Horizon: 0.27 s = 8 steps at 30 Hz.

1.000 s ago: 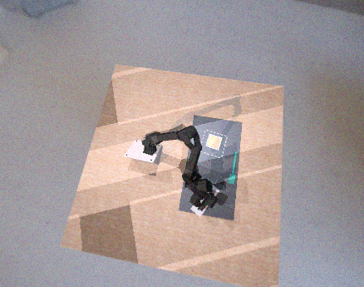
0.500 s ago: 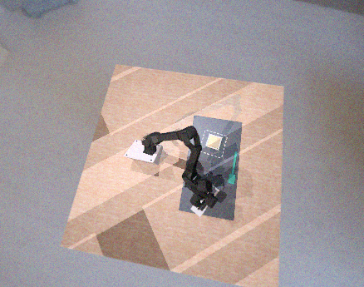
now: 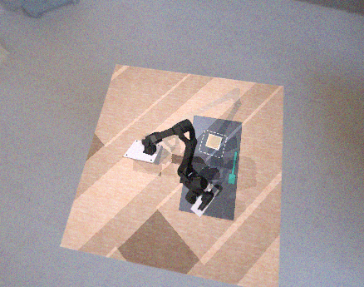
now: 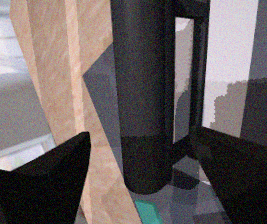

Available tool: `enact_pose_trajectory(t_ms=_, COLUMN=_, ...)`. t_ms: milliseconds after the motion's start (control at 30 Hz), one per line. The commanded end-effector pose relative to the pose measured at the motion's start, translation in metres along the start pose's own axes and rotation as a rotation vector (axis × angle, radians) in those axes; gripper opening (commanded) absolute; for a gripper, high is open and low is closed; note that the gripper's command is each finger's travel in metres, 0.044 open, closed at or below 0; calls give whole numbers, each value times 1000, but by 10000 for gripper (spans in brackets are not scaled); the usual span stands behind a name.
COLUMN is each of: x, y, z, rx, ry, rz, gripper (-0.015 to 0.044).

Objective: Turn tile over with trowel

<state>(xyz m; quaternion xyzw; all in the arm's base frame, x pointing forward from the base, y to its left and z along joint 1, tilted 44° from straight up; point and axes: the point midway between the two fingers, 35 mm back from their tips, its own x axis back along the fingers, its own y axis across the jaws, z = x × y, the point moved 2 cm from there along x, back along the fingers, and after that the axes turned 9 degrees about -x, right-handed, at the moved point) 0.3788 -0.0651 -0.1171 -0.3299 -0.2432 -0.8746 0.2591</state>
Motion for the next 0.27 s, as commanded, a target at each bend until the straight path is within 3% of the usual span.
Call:
enact_pose_trajectory(t_ms=0, x=15, y=-2, z=1, rx=3, ry=4, rz=4, gripper=300)
enact_pose_trajectory(t_ms=133, x=23, y=2, z=1, rx=3, ry=3, rz=4, gripper=300)
enact_pose_trajectory(t_ms=233, x=59, y=18, z=2, rx=3, ry=0, rz=2, gripper=300)
